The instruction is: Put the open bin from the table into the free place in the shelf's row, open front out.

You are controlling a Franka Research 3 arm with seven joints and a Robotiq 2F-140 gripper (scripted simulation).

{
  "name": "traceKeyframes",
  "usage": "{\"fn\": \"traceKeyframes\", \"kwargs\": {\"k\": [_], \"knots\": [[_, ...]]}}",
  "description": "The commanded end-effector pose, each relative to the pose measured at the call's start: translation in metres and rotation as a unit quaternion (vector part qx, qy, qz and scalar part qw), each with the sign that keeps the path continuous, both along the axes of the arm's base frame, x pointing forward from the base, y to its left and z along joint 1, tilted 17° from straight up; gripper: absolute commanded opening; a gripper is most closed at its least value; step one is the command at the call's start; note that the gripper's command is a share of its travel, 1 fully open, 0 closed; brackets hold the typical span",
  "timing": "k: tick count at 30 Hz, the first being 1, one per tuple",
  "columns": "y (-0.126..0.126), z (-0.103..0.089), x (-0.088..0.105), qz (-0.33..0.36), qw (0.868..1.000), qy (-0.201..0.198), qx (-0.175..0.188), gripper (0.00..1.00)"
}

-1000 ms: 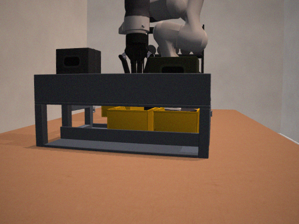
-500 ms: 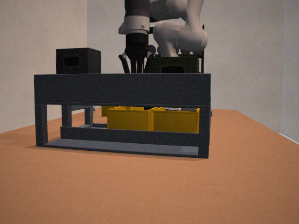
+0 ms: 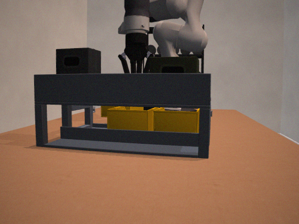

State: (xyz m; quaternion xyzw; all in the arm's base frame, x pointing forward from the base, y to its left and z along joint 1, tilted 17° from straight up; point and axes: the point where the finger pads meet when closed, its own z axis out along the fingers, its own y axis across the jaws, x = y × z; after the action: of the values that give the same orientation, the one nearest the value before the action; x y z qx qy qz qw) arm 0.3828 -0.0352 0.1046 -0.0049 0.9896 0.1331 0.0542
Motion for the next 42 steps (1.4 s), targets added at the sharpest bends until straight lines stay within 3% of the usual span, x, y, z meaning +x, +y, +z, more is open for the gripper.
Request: {"fn": "traceKeyframes", "kwargs": {"k": [1,18,42], "knots": [[-0.001,0.001,0.006,0.003,1.0,-0.003,-0.001,0.0],[-0.002,0.003,0.038,0.003,1.0,-0.003,-0.001,0.0],[-0.002,0.003,0.04,0.003,1.0,-0.003,-0.001,0.0]]}}
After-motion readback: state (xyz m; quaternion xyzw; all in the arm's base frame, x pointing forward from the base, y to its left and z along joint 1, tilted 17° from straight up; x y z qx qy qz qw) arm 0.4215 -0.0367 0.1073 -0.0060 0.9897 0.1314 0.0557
